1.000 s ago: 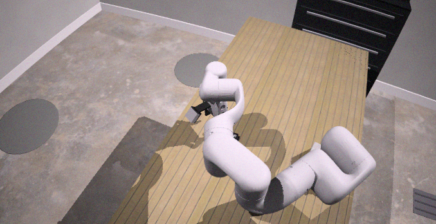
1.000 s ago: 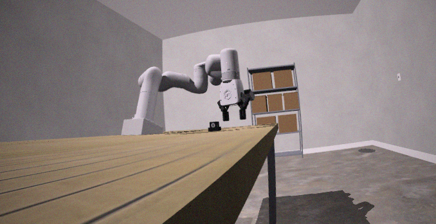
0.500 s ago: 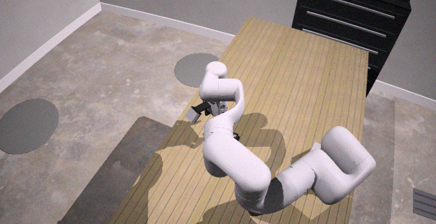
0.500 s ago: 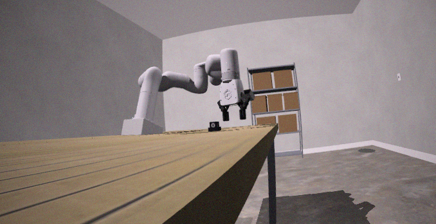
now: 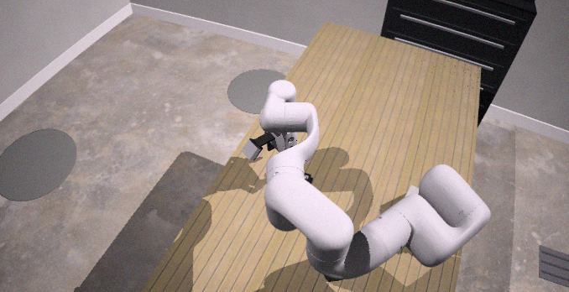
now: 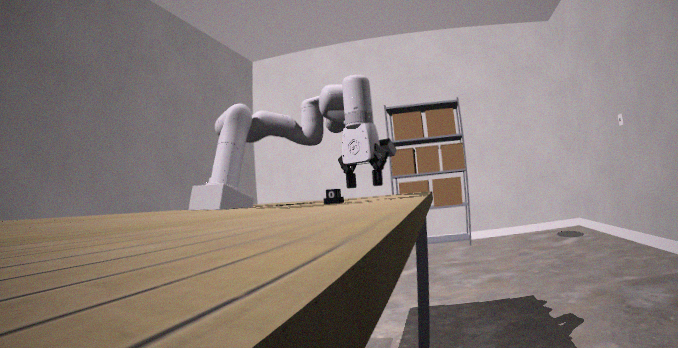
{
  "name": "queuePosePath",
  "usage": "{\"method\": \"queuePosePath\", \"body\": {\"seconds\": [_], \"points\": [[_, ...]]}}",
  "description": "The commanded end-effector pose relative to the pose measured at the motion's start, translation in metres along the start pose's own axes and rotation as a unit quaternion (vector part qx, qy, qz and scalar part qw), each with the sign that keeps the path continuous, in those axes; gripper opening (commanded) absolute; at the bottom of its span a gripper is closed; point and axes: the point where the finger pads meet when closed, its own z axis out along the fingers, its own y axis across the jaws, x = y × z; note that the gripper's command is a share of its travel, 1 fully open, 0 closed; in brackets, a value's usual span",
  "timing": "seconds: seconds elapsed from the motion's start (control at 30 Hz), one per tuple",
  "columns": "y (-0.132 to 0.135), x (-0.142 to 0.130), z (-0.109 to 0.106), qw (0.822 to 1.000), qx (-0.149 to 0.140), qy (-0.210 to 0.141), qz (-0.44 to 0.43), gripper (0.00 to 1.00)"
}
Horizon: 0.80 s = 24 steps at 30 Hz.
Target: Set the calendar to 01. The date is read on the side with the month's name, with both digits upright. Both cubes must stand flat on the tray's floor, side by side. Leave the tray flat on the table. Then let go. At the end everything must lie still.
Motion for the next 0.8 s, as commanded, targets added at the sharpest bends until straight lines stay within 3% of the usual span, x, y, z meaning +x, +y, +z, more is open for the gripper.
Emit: {"method": "queuePosePath", "body": {"seconds": [0.0, 0.47, 0.77], "points": [[0.001, 0.0, -0.002, 1.0, -0.002, 0.0, 0.0, 1.0], [0.001, 0.0, -0.002, 1.0, -0.002, 0.0, 0.0, 1.0], [0.001, 0.0, -0.016, 1.0, -0.002, 0.0, 0.0, 1.0]]}}
